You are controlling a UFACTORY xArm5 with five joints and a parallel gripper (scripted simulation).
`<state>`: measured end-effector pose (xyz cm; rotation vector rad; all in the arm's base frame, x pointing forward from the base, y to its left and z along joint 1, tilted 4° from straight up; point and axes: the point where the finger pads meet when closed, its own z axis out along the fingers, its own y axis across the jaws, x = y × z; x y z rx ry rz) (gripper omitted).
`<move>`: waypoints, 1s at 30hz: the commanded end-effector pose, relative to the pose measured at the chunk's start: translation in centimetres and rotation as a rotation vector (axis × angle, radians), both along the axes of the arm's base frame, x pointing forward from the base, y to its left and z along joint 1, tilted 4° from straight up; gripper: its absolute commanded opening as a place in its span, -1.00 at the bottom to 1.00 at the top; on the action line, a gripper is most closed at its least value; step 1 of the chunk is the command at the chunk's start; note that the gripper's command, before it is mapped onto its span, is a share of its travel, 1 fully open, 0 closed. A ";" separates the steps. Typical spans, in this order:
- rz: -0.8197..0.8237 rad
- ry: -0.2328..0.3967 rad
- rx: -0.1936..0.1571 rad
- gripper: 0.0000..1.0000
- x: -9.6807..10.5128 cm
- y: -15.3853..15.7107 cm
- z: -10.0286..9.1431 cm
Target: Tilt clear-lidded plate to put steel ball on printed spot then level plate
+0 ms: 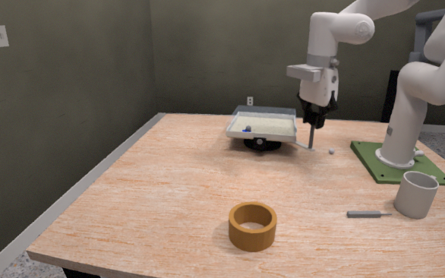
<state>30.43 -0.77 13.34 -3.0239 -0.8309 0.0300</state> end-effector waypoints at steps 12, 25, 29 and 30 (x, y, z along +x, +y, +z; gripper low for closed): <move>0.003 -0.006 0.000 -1.00 0.2 0.1 0.0; 0.002 -0.006 0.000 -1.00 0.0 0.1 -0.2; 0.001 -0.006 0.000 -1.00 -0.1 0.1 -0.2; 0.001 -0.006 0.000 -1.00 -0.1 0.1 -0.2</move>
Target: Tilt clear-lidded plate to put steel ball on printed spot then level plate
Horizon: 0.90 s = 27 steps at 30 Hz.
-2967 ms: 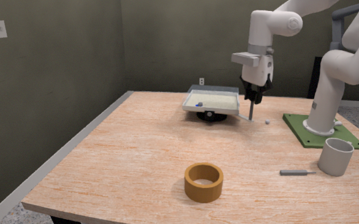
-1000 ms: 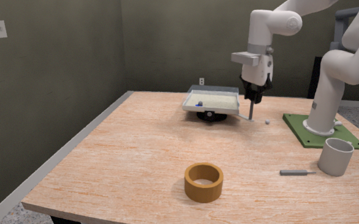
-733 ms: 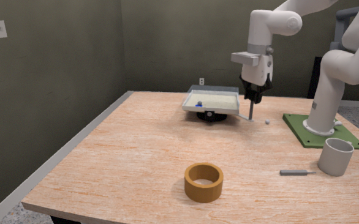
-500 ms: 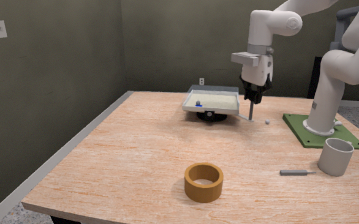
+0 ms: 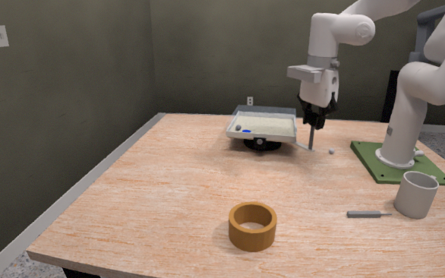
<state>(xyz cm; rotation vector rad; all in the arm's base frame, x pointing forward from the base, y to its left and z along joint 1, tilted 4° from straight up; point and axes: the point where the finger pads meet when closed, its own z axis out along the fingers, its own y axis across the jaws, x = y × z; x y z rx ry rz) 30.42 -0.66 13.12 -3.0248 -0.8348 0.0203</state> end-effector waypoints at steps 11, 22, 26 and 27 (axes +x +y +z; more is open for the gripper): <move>-0.002 0.001 0.000 -1.00 -0.1 0.0 -0.1; 0.001 0.001 0.000 -1.00 0.0 0.0 0.0; 0.001 0.001 0.000 -1.00 0.1 0.0 0.1; 0.001 0.001 0.000 -1.00 0.1 0.0 0.1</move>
